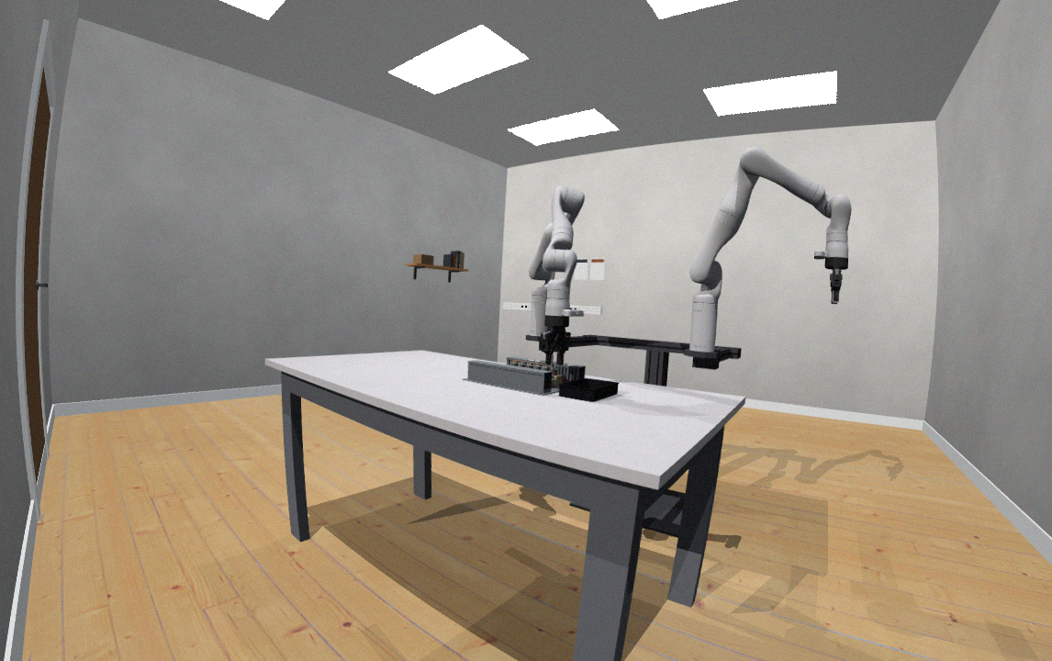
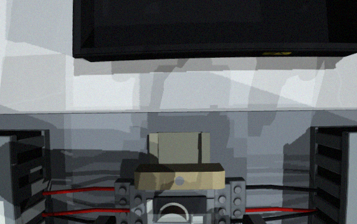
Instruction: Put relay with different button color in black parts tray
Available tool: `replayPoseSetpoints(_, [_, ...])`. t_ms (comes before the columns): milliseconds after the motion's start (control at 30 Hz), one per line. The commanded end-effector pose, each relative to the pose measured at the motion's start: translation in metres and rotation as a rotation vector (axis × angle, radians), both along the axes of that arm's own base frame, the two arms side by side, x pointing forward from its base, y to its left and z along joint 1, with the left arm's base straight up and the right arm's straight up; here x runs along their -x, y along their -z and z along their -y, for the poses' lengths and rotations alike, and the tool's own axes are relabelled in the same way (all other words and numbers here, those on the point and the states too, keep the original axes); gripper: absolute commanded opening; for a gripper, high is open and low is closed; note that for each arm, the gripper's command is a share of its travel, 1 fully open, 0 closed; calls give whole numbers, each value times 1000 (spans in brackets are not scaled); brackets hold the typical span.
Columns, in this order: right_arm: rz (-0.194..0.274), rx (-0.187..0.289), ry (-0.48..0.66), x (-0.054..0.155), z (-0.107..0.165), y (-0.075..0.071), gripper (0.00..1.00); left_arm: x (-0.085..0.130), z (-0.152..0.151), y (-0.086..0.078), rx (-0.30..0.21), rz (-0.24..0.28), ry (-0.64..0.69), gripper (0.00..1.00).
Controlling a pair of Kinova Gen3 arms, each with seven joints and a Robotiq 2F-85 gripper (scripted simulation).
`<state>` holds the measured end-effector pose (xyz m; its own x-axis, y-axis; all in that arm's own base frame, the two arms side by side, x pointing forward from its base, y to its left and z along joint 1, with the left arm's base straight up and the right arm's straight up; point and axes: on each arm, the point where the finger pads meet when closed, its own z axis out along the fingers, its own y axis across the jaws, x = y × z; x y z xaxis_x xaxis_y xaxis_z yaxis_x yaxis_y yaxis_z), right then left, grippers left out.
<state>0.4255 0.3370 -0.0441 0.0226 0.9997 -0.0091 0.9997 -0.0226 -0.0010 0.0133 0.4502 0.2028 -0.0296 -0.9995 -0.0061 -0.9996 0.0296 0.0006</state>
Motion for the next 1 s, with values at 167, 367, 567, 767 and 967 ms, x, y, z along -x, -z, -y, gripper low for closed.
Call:
replayPoseSetpoints(167, [2, -2, 0, -1, -1, 5, 651, 0, 0, -1, -1, 0, 0, 1000])
replayPoseSetpoints(367, [2, -2, 0, -1, 0, 12, 651, 0, 0, -1, -1, 0, 0, 1000])
replayPoseSetpoints(567, [2, -2, 0, -1, 0, 17, 651, 0, 0, -1, -1, 0, 0, 1000])
replayPoseSetpoints(767, [2, -2, 0, -1, 0, 23, 651, 0, 0, -1, -1, 0, 0, 1000])
replayPoseSetpoints(967, [2, -2, 0, -1, 0, 26, 651, 0, 0, -1, -1, 0, 0, 1000])
